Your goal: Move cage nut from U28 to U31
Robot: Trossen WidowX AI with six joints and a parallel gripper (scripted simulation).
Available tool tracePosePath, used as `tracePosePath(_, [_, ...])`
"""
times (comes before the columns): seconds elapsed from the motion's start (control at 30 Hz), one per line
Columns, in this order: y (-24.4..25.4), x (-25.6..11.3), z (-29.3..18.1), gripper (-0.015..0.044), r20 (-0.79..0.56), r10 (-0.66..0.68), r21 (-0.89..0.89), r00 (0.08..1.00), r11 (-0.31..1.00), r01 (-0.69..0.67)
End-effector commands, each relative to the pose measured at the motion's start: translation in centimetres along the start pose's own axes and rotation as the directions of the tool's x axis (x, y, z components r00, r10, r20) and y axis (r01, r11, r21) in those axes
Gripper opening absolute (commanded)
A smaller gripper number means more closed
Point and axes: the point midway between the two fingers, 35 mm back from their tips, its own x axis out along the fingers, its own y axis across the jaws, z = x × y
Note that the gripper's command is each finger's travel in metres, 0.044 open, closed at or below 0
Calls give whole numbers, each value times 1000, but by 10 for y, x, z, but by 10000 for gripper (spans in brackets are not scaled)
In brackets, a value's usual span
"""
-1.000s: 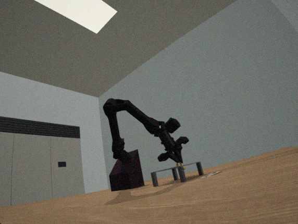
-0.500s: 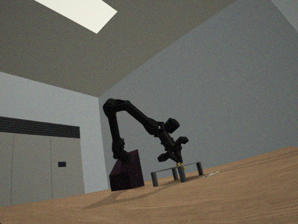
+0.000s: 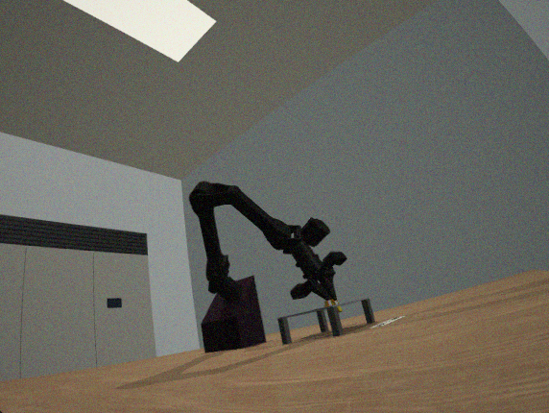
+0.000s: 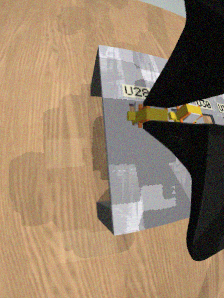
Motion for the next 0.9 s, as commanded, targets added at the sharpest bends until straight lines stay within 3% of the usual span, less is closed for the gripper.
tracePosePath(0.0, [1,0,-1,25,-4,-7,-6,1000,1000,7])
tracePosePath(0.87, [2,0,-1,25,-3,-39,-6,999,999,39])
